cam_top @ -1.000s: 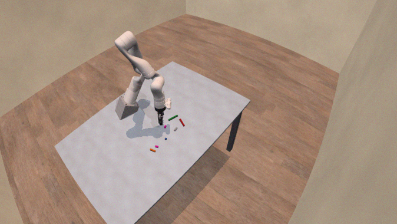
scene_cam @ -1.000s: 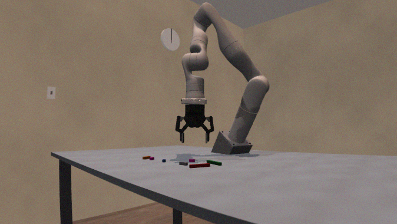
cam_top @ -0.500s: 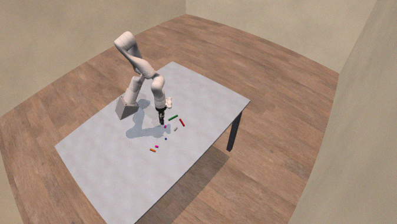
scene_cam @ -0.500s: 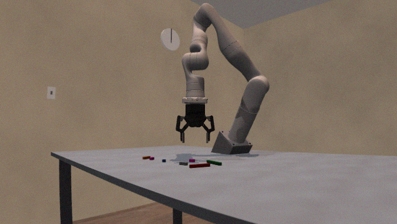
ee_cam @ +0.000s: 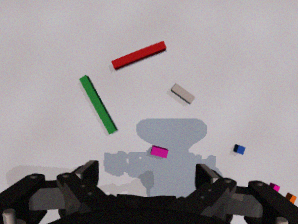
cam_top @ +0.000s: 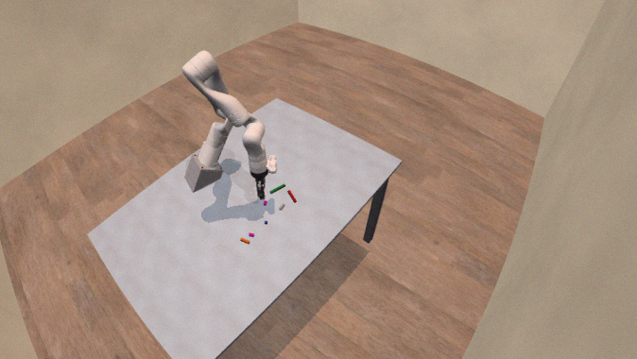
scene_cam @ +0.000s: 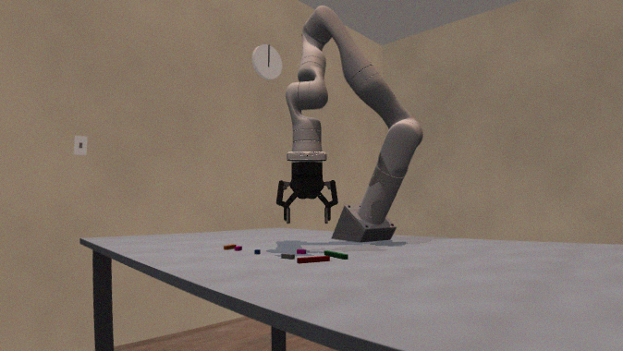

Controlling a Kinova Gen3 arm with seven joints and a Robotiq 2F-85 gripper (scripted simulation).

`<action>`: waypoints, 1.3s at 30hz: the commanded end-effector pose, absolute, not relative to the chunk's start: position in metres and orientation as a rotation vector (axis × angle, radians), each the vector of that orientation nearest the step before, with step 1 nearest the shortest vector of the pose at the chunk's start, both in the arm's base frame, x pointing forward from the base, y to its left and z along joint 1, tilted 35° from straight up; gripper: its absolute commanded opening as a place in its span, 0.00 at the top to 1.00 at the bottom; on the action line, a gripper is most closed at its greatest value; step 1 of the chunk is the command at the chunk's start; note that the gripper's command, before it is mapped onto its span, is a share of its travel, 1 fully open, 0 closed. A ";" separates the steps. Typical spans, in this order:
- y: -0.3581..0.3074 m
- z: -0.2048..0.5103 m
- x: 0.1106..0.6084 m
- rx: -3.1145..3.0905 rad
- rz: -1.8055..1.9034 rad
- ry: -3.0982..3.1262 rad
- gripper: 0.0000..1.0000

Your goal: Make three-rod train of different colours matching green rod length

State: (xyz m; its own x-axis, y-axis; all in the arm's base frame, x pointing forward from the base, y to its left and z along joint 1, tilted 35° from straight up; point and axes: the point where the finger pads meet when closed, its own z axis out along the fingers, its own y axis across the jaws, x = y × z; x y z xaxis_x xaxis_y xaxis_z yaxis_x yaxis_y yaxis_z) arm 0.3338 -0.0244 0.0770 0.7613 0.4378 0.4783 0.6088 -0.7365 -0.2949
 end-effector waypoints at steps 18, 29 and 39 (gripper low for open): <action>-0.022 0.080 0.336 -2.508 -0.546 -0.805 0.00; -0.022 0.080 0.336 -2.508 -0.546 -0.805 0.00; -0.022 0.080 0.336 -2.508 -0.546 -0.805 0.00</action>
